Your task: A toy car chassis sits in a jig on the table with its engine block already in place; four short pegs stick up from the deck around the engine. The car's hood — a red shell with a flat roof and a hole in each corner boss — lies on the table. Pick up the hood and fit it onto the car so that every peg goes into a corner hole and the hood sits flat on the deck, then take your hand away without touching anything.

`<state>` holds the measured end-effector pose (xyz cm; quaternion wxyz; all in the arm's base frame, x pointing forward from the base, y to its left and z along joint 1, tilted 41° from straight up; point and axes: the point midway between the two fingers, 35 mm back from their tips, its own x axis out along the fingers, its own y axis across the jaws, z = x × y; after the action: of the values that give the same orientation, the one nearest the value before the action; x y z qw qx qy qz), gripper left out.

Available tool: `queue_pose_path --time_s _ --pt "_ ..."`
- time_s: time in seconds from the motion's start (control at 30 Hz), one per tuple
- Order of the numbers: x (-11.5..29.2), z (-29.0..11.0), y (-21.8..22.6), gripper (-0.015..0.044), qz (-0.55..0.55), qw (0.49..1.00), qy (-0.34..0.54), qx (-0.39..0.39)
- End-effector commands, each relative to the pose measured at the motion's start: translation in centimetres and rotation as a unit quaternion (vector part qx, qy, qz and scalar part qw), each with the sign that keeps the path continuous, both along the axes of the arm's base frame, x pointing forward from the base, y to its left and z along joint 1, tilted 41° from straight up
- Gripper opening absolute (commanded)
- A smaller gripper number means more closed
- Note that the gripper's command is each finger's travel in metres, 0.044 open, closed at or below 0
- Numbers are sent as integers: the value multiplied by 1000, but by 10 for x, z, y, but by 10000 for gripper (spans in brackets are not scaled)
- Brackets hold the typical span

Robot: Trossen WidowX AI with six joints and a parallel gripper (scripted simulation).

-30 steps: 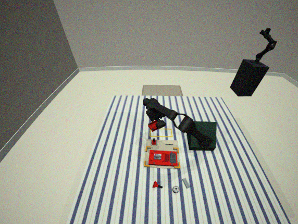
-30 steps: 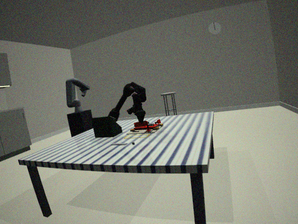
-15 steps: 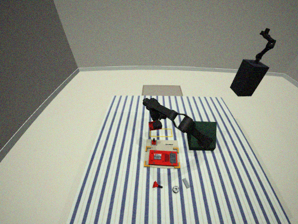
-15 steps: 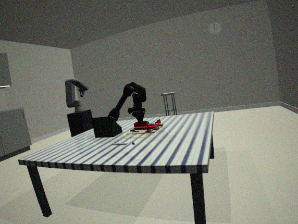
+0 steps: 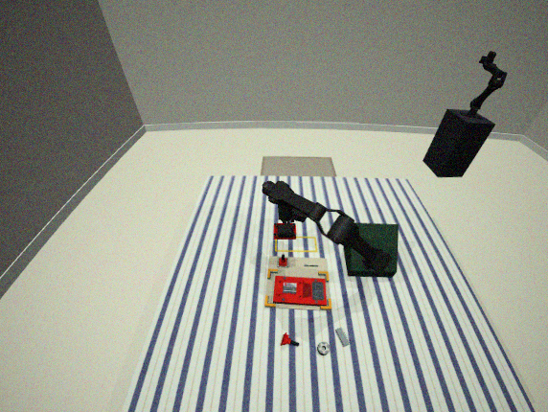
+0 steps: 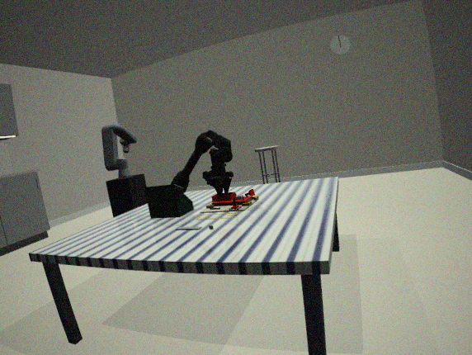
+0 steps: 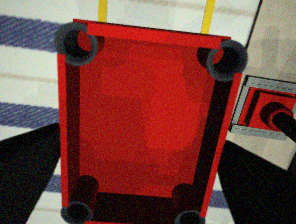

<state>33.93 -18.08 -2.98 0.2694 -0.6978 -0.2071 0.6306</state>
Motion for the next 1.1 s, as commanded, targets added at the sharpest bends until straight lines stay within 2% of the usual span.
queue_pose_path --time_s 0.0,0.33,0.53,1.07 --pt "2 -11 10 0 -2 1000 3 4" --pt "8 -54 47 0 -2 1000 2 6" --pt "8 -57 50 0 -2 1000 2 6" --pt "7 -55 48 420 2 1000 4 4"
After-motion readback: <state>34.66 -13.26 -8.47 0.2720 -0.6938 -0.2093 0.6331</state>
